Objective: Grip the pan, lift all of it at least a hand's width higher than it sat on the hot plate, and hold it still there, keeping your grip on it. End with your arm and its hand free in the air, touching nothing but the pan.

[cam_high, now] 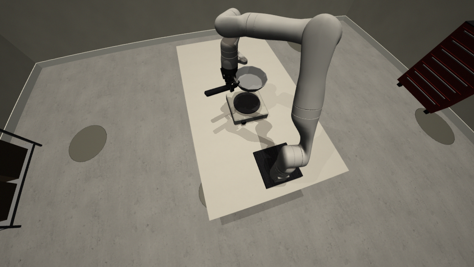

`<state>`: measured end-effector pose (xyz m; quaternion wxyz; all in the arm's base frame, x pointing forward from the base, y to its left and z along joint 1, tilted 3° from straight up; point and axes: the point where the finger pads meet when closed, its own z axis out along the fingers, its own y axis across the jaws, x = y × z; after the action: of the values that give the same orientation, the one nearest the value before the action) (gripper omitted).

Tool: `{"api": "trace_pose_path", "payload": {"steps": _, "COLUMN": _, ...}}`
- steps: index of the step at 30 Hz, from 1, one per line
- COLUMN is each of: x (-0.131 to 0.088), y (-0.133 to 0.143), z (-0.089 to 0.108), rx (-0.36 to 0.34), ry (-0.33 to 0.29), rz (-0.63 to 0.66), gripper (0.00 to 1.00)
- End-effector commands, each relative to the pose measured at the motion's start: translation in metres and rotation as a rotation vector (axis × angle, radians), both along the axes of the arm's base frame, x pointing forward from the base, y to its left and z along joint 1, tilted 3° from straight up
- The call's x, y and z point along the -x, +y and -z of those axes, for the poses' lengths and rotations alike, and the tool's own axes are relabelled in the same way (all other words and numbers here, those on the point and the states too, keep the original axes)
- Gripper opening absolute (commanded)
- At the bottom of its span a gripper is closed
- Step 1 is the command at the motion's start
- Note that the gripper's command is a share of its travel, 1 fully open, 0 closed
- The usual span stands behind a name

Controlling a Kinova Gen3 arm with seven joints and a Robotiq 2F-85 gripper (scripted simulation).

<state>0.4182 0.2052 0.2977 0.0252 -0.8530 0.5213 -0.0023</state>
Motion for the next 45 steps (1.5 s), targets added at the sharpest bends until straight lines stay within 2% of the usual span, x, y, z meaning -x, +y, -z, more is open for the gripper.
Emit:
{"api": "trace_pose_path", "payload": {"steps": 1, "x": -0.002, "y": 0.000, "z": -0.007, "rx": -0.002, "ry": -0.008, "rz": 0.002, "gripper": 0.00}}
{"api": "trace_pose_path", "payload": {"steps": 24, "x": 0.000, "y": -0.001, "z": -0.041, "rx": -0.003, "ry": -0.008, "rz": 0.002, "gripper": 0.00}}
{"api": "trace_pose_path", "payload": {"steps": 45, "x": 0.000, "y": -0.002, "z": -0.061, "rx": -0.002, "ry": -0.008, "rz": 0.002, "gripper": 0.00}}
